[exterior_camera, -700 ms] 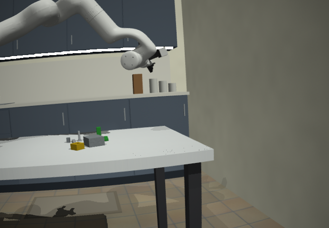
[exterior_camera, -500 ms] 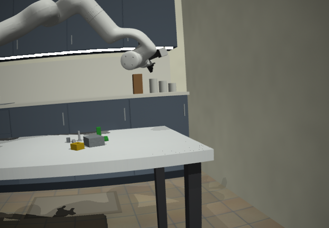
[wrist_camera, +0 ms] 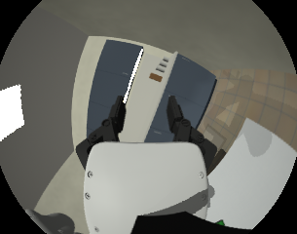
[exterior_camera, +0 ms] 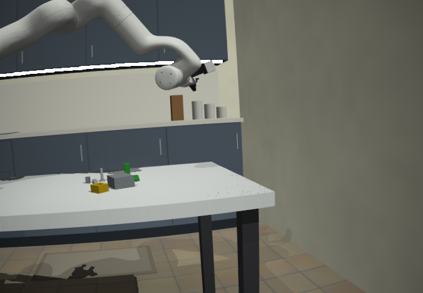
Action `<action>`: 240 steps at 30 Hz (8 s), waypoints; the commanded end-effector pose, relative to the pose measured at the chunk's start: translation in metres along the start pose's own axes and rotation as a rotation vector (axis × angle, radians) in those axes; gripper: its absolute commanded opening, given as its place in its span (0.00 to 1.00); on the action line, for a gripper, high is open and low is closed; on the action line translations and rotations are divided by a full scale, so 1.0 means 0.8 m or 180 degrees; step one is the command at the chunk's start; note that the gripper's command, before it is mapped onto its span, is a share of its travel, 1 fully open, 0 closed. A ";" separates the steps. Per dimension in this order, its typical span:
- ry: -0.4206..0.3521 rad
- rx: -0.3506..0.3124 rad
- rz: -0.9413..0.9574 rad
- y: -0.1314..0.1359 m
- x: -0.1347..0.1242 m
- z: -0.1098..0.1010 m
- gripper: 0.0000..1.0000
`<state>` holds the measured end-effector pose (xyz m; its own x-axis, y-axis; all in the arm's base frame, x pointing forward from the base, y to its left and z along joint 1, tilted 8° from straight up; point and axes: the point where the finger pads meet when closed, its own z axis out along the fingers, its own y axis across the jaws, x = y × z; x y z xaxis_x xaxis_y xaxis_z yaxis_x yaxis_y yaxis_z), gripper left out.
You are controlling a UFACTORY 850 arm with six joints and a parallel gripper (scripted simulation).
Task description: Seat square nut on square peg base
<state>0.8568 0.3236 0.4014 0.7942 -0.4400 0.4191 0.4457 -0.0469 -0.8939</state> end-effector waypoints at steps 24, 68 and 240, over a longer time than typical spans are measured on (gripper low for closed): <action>-0.0793 -0.0814 -0.0617 0.076 -0.075 -0.067 0.60; -0.5710 -0.1221 -0.4357 0.203 -0.264 -0.609 0.60; -0.6670 -0.0329 -0.5381 0.204 -0.287 -0.662 0.00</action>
<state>0.5211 -0.0658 0.0745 -0.6819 0.7208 -0.1245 0.7206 0.6912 0.0545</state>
